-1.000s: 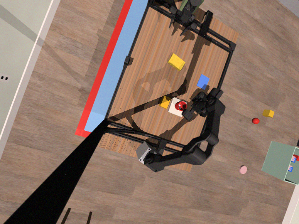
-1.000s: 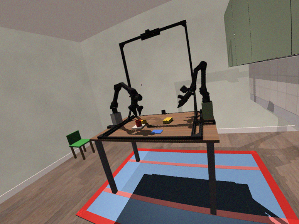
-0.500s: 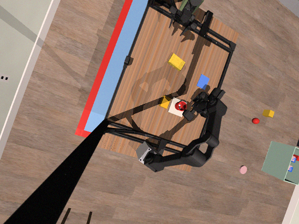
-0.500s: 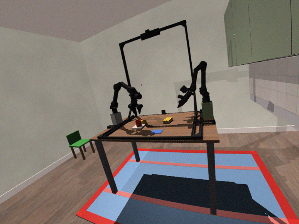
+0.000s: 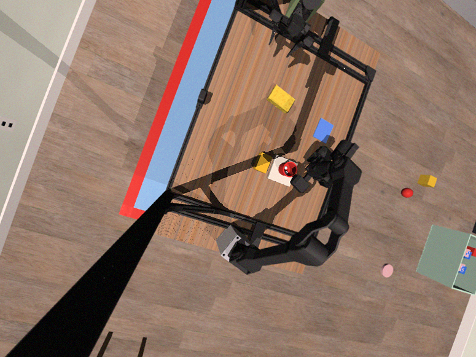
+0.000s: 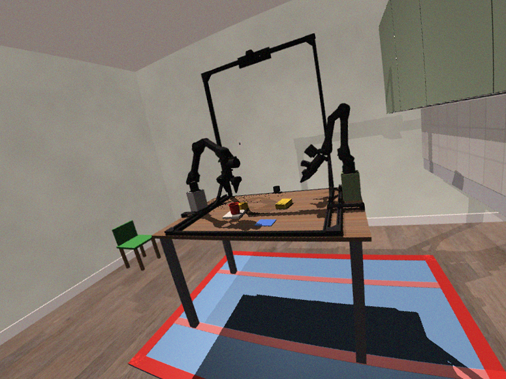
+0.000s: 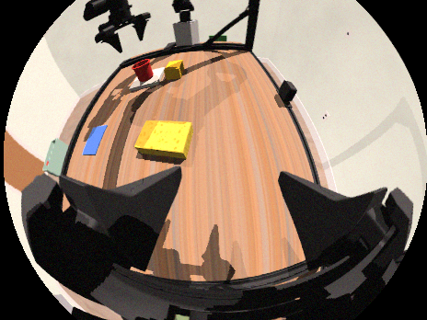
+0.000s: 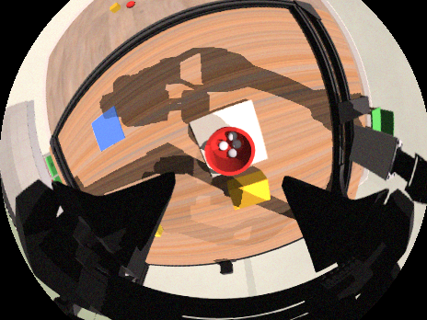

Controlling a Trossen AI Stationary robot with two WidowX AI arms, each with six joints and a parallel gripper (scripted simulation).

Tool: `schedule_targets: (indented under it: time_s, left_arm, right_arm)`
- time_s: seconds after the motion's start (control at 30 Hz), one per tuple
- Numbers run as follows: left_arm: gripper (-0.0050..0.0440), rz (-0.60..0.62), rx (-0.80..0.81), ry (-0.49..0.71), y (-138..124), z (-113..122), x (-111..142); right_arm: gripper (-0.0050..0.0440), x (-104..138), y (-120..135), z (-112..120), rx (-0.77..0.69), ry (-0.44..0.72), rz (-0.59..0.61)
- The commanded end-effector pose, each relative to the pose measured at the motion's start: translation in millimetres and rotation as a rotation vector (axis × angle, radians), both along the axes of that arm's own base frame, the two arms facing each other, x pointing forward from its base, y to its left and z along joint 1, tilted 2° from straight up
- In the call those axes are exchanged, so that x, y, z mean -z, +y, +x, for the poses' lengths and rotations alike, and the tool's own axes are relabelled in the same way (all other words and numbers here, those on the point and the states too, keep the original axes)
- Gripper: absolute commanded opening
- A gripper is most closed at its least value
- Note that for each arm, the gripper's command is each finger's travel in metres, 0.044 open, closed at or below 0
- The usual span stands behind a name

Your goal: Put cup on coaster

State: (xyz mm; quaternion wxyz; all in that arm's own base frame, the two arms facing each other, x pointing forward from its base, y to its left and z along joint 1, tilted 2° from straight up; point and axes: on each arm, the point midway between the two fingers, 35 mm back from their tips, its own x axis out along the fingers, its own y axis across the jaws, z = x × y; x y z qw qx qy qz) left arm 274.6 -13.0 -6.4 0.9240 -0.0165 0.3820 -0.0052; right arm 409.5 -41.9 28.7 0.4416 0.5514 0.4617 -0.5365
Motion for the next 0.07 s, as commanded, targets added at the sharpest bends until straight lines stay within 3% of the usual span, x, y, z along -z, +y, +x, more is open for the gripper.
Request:
schedule_targets:
  time_s: [0.0,0.03]
  left_arm:
    - [0.0400,0.003,0.003,-0.003,0.1,0.4,-0.5]
    - [0.0400,0.003,0.003,-0.003,0.1,0.4,-0.5]
  right_arm:
    - [0.0440,0.5,0.0,0.0,0.000,0.001,0.000]
    - [0.0440,0.5,0.0,0.0,0.000,0.001,0.000]
